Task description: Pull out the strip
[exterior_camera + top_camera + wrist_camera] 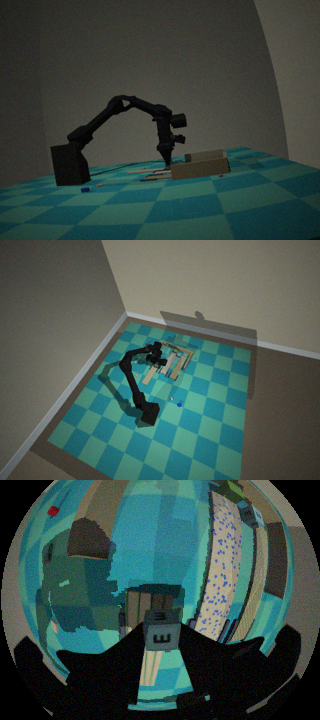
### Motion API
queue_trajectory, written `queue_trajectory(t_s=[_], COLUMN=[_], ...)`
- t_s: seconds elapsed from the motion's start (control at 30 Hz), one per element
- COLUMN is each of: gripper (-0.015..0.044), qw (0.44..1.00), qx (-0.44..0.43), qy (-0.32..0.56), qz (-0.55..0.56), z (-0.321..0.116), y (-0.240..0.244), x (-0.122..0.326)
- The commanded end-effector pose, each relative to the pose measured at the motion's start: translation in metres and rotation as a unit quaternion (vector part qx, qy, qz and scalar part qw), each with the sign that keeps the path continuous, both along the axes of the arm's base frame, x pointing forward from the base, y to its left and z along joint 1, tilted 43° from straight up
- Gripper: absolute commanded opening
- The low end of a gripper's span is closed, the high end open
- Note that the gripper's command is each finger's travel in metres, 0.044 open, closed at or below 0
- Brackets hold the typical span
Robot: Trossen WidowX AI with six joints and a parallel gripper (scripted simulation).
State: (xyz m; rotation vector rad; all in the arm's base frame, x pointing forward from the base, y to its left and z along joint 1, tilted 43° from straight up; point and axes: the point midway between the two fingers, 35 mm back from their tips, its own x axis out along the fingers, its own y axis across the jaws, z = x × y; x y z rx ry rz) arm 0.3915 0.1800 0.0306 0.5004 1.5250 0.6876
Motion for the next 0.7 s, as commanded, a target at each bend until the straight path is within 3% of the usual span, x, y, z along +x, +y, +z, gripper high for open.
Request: queue_trajectory(t_s=[0.0,0.67], gripper=[0.0,0.0], qw=[1.0,1.0], qx=[0.001,0.001], qy=[-0.002,0.0], qz=[-0.002,-0.003], z=[0.007,0.009], y=[-0.015,-0.045], x=[-0.012,-0.063])
